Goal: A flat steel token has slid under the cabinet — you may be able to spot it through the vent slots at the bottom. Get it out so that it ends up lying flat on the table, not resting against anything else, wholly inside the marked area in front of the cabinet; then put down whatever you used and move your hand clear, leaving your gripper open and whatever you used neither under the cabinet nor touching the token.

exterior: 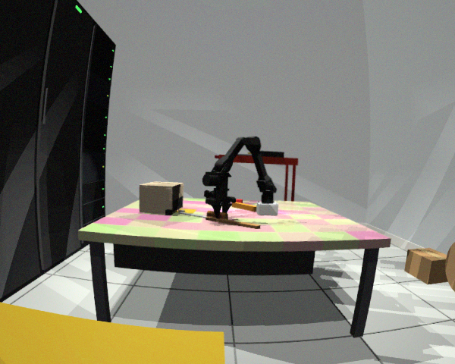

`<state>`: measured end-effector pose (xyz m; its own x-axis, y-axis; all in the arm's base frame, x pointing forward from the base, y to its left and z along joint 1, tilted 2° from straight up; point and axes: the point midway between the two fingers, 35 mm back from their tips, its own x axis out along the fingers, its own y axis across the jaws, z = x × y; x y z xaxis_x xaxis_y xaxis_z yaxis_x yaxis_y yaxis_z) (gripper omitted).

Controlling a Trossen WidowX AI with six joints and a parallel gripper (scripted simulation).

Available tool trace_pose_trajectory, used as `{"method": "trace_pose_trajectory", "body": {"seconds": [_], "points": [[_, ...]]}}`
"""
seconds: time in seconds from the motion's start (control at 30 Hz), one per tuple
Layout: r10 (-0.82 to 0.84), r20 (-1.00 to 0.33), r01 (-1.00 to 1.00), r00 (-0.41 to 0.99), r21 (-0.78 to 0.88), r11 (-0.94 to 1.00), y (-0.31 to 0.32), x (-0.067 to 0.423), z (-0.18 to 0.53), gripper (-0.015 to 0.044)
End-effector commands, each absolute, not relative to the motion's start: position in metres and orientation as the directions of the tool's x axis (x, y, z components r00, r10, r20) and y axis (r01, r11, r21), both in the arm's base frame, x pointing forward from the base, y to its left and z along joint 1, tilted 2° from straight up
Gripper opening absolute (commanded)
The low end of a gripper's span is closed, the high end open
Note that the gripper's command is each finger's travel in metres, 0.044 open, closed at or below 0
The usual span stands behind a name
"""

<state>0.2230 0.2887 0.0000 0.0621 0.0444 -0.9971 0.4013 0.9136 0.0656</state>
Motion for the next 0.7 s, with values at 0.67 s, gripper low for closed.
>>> {"method": "trace_pose_trajectory", "body": {"seconds": [0.67], "points": [[0.045, -0.997, 0.401, 0.062, 0.066, 0.914, 0.2888, 0.2231, 0.0000, 0.0217]]}}
